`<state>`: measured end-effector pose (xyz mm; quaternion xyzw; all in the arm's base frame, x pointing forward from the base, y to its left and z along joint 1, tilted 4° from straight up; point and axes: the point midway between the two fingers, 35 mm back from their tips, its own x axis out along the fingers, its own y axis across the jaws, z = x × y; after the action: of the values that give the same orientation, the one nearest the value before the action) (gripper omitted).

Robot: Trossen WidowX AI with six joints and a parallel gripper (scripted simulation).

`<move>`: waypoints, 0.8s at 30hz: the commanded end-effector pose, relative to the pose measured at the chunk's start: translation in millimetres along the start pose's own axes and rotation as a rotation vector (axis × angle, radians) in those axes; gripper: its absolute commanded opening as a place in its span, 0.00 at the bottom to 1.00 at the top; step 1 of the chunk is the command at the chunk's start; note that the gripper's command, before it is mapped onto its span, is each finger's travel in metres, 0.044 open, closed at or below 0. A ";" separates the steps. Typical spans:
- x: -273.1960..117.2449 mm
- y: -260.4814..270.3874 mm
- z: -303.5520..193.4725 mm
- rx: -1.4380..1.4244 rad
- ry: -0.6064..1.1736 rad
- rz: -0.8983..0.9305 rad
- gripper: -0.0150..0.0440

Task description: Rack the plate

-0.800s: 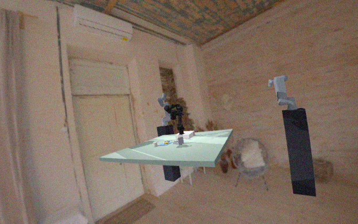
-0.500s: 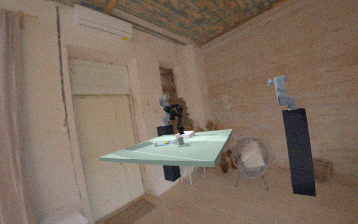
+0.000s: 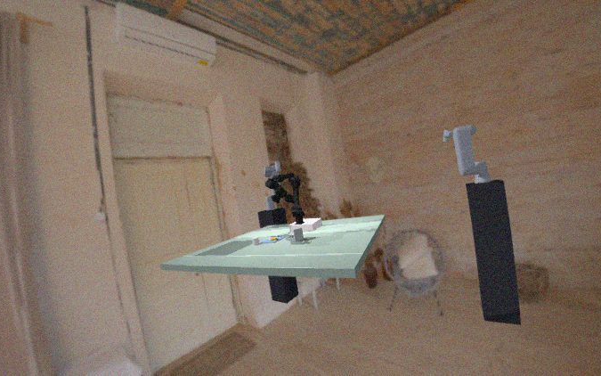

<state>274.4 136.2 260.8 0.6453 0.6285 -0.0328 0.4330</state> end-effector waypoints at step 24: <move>-31.6 -10.7 113.2 -0.732 -0.358 -0.376 0.93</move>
<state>312.3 57.4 209.2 0.3671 0.6163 -0.0016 0.6967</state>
